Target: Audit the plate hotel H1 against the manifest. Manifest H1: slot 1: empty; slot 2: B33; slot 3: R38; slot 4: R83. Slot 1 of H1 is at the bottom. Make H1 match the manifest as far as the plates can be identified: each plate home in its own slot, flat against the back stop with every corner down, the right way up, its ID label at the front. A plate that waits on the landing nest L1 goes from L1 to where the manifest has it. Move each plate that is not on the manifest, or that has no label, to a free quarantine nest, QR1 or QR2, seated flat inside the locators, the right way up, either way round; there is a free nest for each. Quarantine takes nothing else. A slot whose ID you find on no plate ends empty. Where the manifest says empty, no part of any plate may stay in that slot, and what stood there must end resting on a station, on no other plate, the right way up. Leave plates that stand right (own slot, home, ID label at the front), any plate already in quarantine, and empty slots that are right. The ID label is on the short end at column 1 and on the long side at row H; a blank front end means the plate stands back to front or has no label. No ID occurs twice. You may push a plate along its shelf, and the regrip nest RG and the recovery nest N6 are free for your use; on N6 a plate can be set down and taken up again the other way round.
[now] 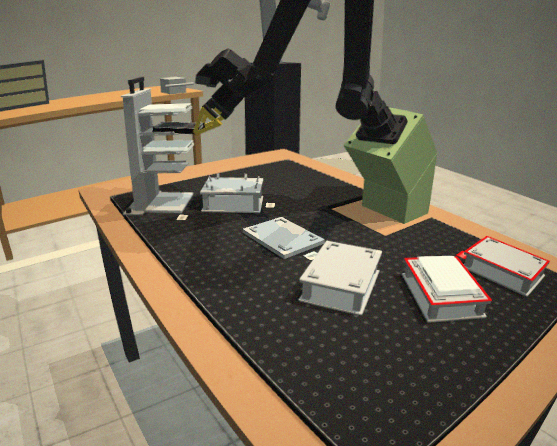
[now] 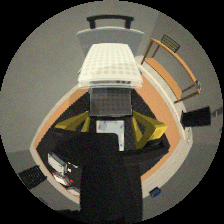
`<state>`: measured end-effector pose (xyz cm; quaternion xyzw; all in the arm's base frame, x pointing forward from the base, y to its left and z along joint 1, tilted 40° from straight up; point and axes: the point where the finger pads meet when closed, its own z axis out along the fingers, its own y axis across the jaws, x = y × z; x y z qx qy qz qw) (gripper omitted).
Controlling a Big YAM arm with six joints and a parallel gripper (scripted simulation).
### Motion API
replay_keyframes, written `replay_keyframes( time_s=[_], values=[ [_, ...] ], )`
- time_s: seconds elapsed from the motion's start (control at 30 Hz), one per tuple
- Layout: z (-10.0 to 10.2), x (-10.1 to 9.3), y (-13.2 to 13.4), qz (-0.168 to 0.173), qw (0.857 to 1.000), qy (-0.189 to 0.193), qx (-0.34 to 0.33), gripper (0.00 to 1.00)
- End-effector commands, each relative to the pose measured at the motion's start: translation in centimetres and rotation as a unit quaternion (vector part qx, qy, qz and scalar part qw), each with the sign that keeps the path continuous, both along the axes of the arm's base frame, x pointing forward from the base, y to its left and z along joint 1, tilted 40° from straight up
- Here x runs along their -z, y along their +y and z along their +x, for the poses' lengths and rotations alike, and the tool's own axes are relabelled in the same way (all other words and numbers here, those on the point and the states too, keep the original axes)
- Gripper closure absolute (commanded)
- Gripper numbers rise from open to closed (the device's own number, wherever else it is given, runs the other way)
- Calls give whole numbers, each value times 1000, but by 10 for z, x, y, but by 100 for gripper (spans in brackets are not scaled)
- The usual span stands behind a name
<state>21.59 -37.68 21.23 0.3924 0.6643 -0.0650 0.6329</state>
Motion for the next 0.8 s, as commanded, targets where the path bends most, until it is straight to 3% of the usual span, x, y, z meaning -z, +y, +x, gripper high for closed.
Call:
replay_keyframes(
  time_s=[0.0, 0.77],
  values=[
    [9, -23, -13, -22, 1000, -11, -4, 14],
    [6, -17, -12, -17, 1000, -6, 1, 14]
  ],
)
